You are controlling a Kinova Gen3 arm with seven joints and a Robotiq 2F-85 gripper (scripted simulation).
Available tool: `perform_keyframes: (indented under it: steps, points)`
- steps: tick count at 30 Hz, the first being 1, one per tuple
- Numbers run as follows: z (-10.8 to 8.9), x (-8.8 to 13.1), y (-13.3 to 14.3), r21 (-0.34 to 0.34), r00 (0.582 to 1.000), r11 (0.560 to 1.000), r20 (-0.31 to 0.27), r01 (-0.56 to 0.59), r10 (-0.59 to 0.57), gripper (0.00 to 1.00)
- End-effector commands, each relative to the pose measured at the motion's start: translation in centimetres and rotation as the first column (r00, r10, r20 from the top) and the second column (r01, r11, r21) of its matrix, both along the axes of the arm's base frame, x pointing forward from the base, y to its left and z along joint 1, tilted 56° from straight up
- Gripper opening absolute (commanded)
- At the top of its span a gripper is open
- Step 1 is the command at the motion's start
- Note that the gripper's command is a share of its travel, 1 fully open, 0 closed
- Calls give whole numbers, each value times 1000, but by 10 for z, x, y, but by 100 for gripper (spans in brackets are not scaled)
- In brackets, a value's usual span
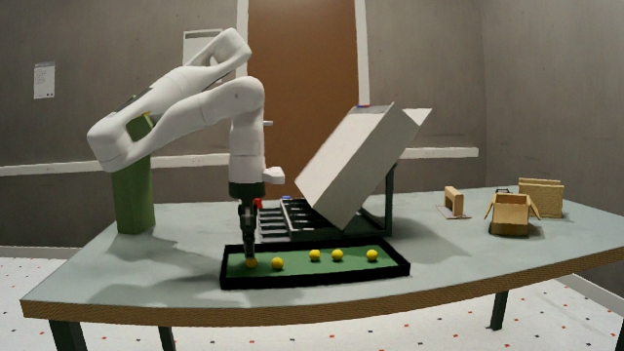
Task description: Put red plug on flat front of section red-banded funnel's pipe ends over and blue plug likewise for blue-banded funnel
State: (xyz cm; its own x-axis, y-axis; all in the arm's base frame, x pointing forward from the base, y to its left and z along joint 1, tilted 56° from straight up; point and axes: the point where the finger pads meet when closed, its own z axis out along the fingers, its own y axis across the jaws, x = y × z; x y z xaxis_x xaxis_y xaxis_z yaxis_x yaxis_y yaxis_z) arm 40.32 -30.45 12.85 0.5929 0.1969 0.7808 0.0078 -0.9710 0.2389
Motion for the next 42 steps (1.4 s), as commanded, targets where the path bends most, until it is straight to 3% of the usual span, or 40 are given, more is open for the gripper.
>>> perform_keyframes:
  steps: [1,42]
  points:
    - [0,1,1,-1,1000,1000,-8,0,0,50]
    - [-5,7,-1,-1,1000,1000,-8,0,0,50]
